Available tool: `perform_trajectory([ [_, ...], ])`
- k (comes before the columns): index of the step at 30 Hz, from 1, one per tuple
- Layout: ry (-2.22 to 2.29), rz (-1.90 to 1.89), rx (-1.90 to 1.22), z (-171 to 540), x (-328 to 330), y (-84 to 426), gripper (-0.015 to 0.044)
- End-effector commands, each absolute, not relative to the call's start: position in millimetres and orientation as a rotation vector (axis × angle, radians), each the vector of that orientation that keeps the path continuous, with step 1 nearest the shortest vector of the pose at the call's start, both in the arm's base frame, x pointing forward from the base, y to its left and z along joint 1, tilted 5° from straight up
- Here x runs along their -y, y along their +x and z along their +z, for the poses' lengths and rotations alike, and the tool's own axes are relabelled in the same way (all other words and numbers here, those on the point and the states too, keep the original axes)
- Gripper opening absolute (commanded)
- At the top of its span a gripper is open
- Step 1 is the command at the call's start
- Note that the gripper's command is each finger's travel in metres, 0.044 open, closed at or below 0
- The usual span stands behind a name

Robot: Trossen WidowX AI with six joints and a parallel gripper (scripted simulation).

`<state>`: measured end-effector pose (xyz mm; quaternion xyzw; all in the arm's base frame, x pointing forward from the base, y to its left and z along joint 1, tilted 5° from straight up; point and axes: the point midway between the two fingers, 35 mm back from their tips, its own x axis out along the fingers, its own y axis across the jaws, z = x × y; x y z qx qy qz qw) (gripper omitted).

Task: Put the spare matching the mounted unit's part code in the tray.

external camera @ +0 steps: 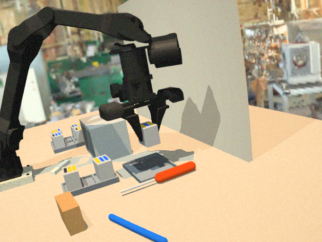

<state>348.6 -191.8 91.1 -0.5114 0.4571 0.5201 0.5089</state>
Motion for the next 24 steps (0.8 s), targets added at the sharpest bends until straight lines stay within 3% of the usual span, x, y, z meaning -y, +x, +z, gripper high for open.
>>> perform_trajectory([
  [1, -1.227, 1.251, -1.103, 87.2, 191.1, 348.5, 0.0000],
  [24, -1.226, 1.254, -1.104, 71.3, 189.1, 347.5, 0.0000],
])
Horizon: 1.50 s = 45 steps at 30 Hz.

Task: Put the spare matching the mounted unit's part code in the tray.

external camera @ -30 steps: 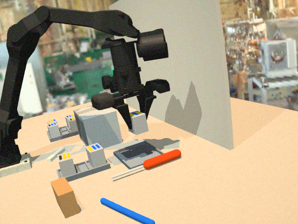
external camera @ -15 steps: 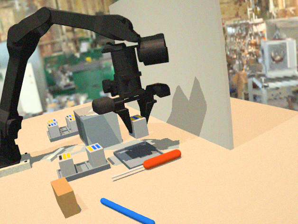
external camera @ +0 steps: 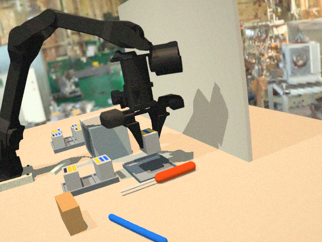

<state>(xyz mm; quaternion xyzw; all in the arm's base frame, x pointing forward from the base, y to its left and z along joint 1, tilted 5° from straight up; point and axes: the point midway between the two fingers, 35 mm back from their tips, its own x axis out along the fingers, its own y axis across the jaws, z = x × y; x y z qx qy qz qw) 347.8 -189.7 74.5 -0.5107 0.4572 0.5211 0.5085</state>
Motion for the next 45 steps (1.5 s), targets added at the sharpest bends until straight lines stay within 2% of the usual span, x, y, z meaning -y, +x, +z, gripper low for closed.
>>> perform_trajectory([
  [1, -1.226, 1.254, -1.104, 70.6, 189.0, 347.4, 0.0000],
  [45, -1.223, 1.259, -1.106, 40.6, 183.7, 343.0, 0.0000],
])
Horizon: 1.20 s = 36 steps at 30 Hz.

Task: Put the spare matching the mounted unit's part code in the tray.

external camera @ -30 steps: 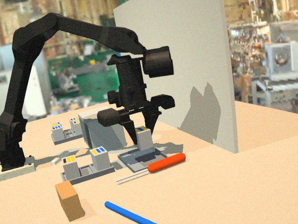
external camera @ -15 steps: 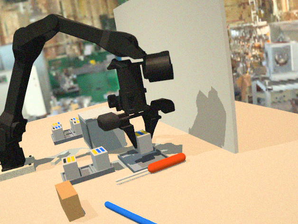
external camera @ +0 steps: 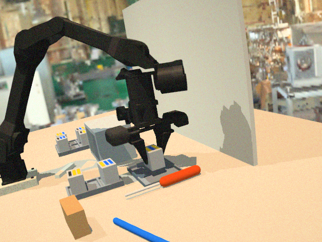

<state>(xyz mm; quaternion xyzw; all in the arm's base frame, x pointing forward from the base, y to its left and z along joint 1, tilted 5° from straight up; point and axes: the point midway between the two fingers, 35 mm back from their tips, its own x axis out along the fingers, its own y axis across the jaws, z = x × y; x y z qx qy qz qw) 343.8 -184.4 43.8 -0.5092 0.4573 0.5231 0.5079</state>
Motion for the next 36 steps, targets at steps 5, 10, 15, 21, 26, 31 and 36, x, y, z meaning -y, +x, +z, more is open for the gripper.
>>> perform_trajectory([
  [5, -1.222, 1.260, -1.106, 37.4, 183.1, 342.4, 0.0000],
  [10, -1.227, 1.261, -1.102, 40.4, 183.7, 343.1, 0.0131],
  [15, -1.227, 1.261, -1.102, 40.4, 183.7, 343.1, 0.0263],
  [21, -1.227, 1.261, -1.102, 40.4, 183.7, 343.1, 0.0420],
  [26, -1.226, 1.261, -1.103, 59.1, 186.4, 345.0, 0.0440],
  [31, -1.224, 1.260, -1.106, 127.6, 190.7, 342.3, 0.0440],
  [36, -1.223, 1.260, -1.107, 146.7, 190.3, 338.9, 0.0440],
])
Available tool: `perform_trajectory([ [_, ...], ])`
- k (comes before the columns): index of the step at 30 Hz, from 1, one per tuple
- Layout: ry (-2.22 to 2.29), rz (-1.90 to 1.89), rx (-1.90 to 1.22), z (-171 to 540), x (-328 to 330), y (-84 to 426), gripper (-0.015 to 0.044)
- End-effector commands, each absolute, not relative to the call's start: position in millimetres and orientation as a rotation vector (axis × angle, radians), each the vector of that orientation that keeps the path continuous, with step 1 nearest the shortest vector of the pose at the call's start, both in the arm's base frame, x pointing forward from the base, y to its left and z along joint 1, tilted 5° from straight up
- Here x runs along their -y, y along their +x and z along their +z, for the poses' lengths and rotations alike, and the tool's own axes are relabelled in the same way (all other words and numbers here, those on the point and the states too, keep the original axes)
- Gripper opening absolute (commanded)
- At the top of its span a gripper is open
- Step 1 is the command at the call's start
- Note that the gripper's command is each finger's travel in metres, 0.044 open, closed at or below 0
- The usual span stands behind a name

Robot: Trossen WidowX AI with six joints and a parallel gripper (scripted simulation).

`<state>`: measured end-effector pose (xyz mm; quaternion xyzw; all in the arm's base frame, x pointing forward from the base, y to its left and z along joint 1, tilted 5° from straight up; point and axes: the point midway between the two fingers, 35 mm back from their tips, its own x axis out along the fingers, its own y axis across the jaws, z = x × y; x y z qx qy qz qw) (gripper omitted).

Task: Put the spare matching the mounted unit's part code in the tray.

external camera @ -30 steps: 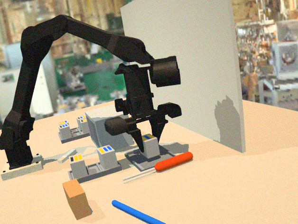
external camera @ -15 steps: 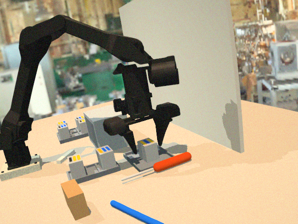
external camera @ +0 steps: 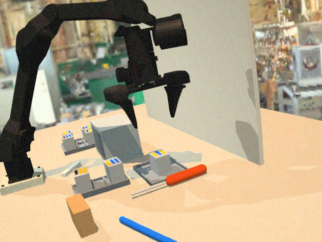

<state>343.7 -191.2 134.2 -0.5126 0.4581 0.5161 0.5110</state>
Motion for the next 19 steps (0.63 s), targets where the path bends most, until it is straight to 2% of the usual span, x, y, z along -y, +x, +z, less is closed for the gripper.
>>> perform_trajectory([
  [1, -1.223, 1.260, -1.107, 146.7, 190.3, 338.9, 0.0440],
  [19, -1.239, 1.235, -1.101, 144.4, 191.2, 342.4, 0.0440],
])
